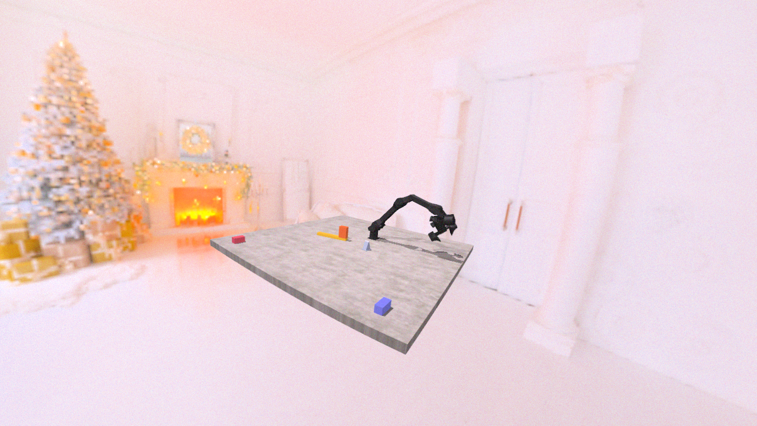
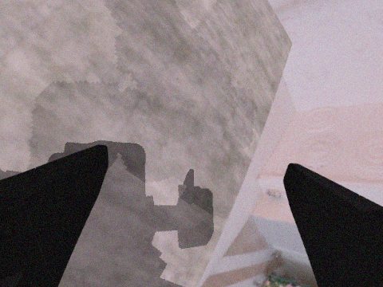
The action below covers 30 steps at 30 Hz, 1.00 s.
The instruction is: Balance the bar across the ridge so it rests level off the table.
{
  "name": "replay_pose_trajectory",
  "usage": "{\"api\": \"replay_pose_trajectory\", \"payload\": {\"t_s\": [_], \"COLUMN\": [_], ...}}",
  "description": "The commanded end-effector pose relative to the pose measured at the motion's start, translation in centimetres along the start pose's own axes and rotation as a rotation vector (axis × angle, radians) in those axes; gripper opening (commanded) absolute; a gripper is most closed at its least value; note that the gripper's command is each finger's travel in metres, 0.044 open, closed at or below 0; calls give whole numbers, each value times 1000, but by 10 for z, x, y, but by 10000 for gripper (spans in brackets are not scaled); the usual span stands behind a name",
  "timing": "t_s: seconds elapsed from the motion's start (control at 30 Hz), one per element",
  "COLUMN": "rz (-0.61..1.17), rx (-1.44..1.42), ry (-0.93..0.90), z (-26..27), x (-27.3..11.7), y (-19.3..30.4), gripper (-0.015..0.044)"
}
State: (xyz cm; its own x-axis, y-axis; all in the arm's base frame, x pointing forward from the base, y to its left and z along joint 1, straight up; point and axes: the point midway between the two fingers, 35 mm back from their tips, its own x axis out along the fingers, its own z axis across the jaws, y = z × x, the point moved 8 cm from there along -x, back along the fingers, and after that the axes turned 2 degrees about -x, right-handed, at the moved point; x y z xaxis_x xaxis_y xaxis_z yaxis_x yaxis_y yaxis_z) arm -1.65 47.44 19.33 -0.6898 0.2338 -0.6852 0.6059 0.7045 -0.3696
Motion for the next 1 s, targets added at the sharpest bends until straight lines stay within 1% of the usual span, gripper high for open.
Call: {"api": "replay_pose_trajectory", "payload": {"t_s": [0.0, 0.07, 0.1, 0.63, 0.97], "rz": [1, 10, 17, 185, 272], "rx": [3, 26, 43, 490, 787], "ry": [1, 8, 13, 72, 126], "z": [0, 5, 8, 60, 98], "x": [-1, -9, -16, -103, -149], "y": [0, 3, 4, 38, 50], "gripper": [374, 321, 315, 315, 315]}}
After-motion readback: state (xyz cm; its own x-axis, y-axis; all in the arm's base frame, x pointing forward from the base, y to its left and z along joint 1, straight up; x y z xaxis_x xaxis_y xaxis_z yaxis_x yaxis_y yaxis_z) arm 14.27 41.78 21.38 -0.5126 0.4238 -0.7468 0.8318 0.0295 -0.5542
